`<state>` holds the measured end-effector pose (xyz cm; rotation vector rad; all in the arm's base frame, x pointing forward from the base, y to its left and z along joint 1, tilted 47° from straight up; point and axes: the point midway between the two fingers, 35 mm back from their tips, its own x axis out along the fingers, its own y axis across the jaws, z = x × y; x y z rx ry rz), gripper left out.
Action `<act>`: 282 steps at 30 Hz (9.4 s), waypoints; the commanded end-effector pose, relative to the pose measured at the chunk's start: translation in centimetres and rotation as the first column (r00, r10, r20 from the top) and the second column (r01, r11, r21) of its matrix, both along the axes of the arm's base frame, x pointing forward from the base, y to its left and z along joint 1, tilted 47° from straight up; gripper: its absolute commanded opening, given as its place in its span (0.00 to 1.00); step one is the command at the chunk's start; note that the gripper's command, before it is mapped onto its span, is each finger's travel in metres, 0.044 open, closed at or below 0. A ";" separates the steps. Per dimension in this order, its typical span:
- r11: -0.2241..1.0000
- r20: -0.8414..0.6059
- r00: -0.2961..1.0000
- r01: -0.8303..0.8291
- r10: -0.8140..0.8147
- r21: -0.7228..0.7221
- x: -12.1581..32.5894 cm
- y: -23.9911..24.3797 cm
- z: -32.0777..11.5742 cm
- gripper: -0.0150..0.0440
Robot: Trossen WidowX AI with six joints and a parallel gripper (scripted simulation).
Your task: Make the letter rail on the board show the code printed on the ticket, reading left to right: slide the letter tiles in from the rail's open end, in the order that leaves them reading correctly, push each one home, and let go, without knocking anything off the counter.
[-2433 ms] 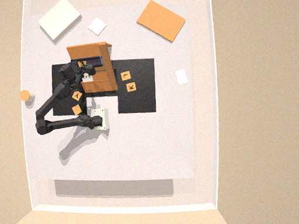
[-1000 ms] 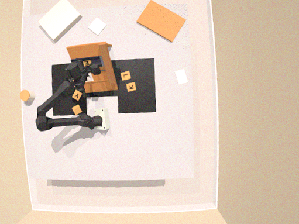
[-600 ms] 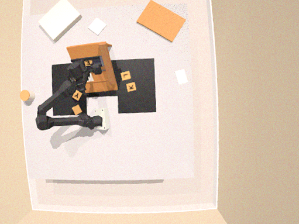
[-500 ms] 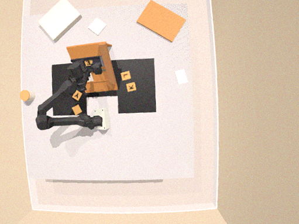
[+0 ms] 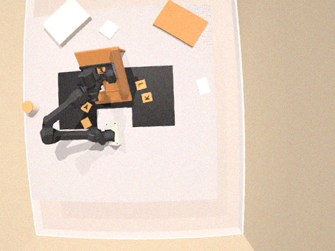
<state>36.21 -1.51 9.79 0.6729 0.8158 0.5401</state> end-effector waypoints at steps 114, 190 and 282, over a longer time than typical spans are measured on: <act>1.000 0.000 1.000 -0.004 0.004 -0.001 -2.1 -5.2 -0.9 0.75; 0.896 -0.408 0.817 -0.443 0.407 0.007 0.7 -1.7 2.0 0.25; 0.884 -0.420 0.797 -0.467 0.435 0.029 2.5 -1.0 0.0 0.25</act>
